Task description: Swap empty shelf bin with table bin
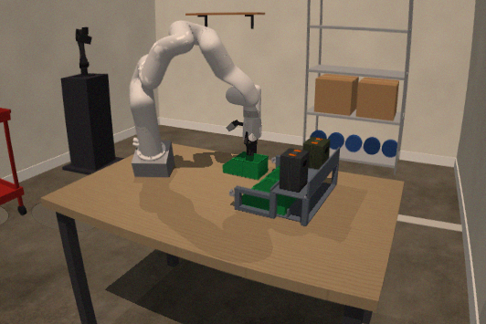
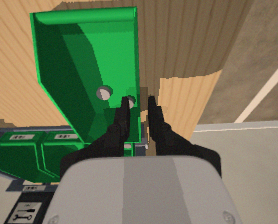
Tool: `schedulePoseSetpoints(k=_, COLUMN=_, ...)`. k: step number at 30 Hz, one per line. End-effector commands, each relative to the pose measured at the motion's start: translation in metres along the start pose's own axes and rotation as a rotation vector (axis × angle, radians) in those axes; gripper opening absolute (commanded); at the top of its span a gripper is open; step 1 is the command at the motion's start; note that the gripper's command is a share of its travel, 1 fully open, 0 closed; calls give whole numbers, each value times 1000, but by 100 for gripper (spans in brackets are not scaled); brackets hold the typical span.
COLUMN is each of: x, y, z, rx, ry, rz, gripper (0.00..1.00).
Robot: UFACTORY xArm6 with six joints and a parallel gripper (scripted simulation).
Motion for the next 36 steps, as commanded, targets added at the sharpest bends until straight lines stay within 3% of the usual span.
schedulePoseSetpoints(k=1, x=1, y=1, z=9, rx=4, ry=-3, rz=-1, gripper=26)
schedulePoseSetpoints(k=36, x=1, y=1, z=63, rx=4, ry=-3, rz=-1, gripper=26)
Point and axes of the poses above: the point where the finger pads meet when closed, its own z axis back along the fingers, its own y axis across the jaws, x = y × z, the point moved 1 cm from there along z, back along the fingers, and after that the axes turned 5 degrees about -z, right-handed, at the moved point
